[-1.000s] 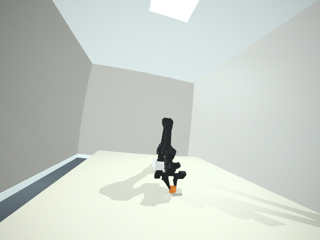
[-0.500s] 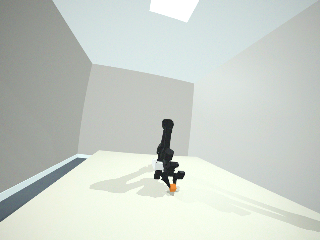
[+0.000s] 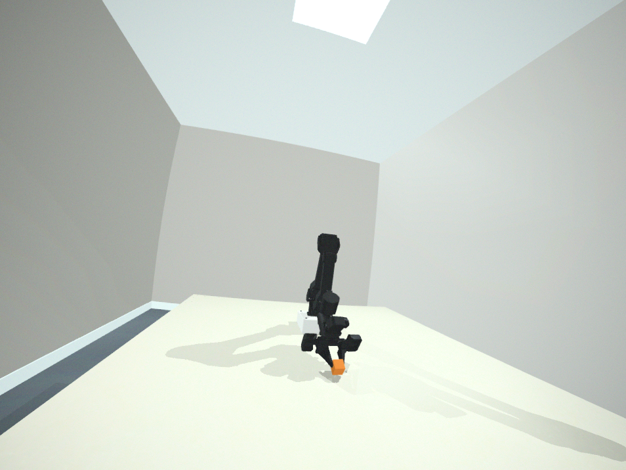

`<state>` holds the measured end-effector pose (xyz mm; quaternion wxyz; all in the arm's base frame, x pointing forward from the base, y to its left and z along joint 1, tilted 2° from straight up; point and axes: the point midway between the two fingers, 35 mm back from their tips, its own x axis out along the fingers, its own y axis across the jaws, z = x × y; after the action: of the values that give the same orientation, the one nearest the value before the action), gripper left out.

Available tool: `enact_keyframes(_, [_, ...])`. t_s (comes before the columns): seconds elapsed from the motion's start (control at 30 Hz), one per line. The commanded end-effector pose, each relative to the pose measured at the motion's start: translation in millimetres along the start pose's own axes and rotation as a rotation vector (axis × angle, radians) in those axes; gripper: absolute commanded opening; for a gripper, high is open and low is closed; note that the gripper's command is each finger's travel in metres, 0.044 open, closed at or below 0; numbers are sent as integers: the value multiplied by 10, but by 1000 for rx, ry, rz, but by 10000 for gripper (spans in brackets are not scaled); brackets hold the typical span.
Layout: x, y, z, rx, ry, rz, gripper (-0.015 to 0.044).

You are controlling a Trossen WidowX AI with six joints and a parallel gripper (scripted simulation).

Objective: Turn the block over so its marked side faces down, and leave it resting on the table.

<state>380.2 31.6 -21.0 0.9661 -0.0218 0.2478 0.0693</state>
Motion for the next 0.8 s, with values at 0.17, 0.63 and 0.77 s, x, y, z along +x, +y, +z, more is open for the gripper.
enact_keyframes(0.17, [-9,9,-26,6,5,5,210])
enact_keyframes(0.63, [-9,9,-26,6,5,5,440])
enact_keyframes(0.77, [-9,9,-26,6,5,5,440])
